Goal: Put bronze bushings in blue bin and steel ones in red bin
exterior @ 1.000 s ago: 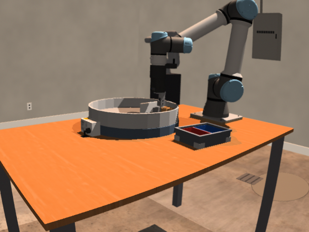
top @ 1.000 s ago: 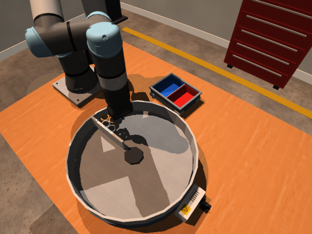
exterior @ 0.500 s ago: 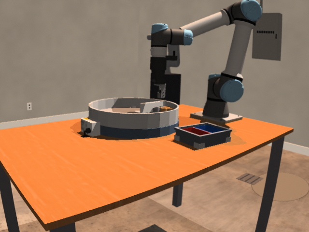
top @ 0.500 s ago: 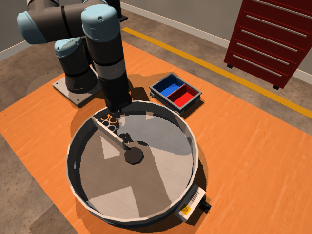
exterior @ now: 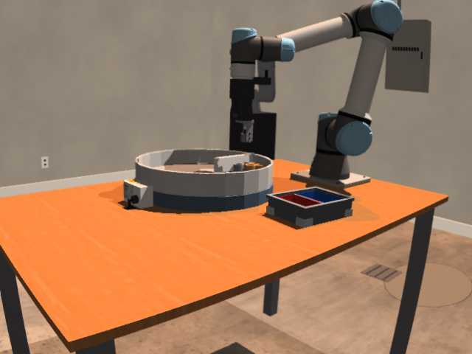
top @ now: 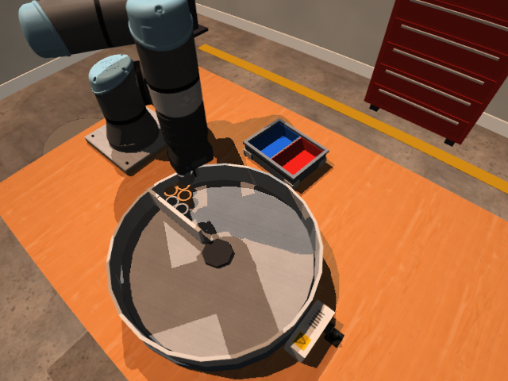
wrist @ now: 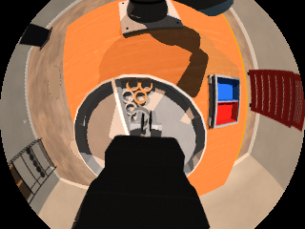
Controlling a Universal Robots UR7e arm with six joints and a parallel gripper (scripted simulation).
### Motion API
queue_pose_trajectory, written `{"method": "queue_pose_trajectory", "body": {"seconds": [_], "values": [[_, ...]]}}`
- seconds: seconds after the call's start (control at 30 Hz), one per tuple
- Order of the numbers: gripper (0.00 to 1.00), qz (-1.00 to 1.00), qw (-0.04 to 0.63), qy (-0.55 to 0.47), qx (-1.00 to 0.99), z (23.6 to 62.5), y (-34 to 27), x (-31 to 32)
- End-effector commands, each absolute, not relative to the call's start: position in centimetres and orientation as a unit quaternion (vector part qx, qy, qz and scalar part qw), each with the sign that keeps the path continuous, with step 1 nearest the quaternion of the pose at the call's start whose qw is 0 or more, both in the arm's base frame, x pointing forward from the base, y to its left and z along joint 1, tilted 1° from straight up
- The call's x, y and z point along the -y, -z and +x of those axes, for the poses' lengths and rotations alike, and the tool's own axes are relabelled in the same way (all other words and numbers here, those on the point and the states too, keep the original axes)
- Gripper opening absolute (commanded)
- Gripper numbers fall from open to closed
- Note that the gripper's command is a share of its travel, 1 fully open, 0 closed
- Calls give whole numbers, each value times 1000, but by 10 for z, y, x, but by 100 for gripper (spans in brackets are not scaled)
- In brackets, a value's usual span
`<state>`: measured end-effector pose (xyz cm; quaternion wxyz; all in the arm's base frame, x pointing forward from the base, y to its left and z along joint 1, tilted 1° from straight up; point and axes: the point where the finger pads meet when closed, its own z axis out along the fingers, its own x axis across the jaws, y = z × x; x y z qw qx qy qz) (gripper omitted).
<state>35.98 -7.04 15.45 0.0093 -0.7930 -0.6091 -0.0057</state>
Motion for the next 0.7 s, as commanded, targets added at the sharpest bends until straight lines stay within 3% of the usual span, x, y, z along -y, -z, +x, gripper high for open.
{"method": "queue_pose_trajectory", "body": {"seconds": [0.0, 0.67], "values": [[0, -793, 9, 6, 609, 363, -155, 60], [0, -793, 9, 6, 609, 396, -158, -65]]}}
